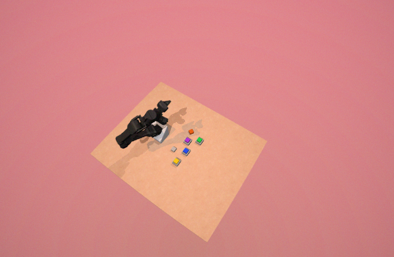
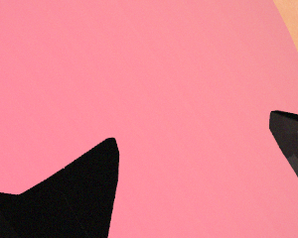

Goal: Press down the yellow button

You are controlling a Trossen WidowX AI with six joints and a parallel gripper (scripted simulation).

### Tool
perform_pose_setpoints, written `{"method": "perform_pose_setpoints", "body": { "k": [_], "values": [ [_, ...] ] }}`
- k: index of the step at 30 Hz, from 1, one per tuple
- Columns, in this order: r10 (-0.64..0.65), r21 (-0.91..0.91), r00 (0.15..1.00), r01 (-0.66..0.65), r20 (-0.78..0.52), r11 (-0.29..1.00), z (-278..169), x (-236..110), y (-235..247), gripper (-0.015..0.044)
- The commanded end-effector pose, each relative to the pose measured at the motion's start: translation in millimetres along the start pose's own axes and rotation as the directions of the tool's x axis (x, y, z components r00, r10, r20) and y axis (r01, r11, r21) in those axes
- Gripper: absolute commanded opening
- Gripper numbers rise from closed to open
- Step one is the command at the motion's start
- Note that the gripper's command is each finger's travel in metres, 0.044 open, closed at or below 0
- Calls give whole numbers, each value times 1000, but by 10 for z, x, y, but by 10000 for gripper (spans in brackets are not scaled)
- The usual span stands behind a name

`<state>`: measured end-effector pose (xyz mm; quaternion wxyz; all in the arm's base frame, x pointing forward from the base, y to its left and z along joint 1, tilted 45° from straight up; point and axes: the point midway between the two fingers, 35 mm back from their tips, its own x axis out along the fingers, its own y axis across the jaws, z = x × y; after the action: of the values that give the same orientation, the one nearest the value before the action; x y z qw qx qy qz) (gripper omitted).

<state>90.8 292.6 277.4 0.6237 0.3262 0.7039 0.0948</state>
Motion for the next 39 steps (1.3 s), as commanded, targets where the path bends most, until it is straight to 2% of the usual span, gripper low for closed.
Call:
{"method": "perform_pose_setpoints", "body": {
  "k": [1, 5, 10, 15, 18, 19, 28, 34, 39],
  "values": [
    [-149, -44, 964, 162, 220, 986, 710, 183, -277, 400],
    [-326, -58, 864, 375, 385, 925, 1352, 215, -654, 400],
    [-572, -39, 654, 674, 495, 738, 2027, 78, -1276, 400],
    [-793, -46, 373, 914, 481, 403, 2493, -230, -2000, 400],
    [-883, -100, 201, 980, 425, 175, 2648, -452, -2408, 400],
    [-893, -112, 176, 984, 415, 141, 2664, -486, -2467, 400],
    [-895, -116, 169, 984, 412, 133, 2668, -494, -2481, 400],
    [-895, -114, 168, 985, 413, 132, 2914, -398, -3009, 243],
    [-895, -114, 167, 985, 413, 132, 2922, -395, -3033, 111]
  ]
}}
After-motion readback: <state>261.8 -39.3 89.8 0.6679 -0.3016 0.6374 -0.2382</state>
